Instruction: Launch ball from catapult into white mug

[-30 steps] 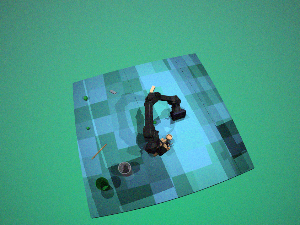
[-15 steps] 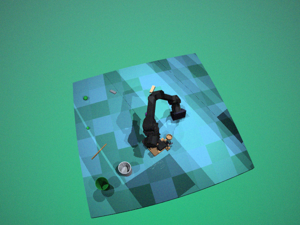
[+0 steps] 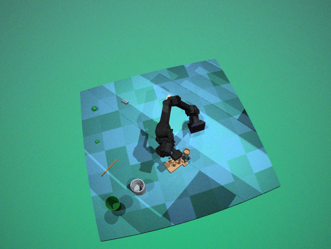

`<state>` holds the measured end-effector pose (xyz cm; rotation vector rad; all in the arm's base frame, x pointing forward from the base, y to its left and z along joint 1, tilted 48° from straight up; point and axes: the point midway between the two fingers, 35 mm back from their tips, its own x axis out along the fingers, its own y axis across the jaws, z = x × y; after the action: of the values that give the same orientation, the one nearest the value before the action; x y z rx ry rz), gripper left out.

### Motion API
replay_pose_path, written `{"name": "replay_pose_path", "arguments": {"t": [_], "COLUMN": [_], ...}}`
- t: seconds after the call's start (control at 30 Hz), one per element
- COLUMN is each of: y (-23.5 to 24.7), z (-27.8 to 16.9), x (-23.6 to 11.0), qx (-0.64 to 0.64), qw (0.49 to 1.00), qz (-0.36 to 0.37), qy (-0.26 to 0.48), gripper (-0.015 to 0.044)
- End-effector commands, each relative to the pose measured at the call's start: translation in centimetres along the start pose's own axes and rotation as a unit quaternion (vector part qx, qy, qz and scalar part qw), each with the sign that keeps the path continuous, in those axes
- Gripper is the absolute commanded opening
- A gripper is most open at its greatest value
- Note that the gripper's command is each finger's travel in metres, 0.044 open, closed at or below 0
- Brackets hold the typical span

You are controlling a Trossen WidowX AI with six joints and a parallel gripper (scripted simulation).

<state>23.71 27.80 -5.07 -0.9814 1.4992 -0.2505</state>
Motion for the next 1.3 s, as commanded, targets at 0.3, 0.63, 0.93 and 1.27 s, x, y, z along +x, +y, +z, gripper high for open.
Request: {"name": "replay_pose_path", "arguments": {"t": [0.3,0.63,0.93,1.27], "y": [-17.9,-24.9,-25.3,-25.4], "z": [-5.2,-14.3,-14.3,-14.3], "x": [4.1,9.0,10.4,11.8], "qx": [0.119,0.199,0.199,0.199], "qw": [0.993,0.979,0.979,0.979], "qz": [-0.002,-0.023,-0.023,-0.023], "qy": [0.011,0.026,0.026,0.025], "gripper": [0.03,0.03,0.03,0.03]}}
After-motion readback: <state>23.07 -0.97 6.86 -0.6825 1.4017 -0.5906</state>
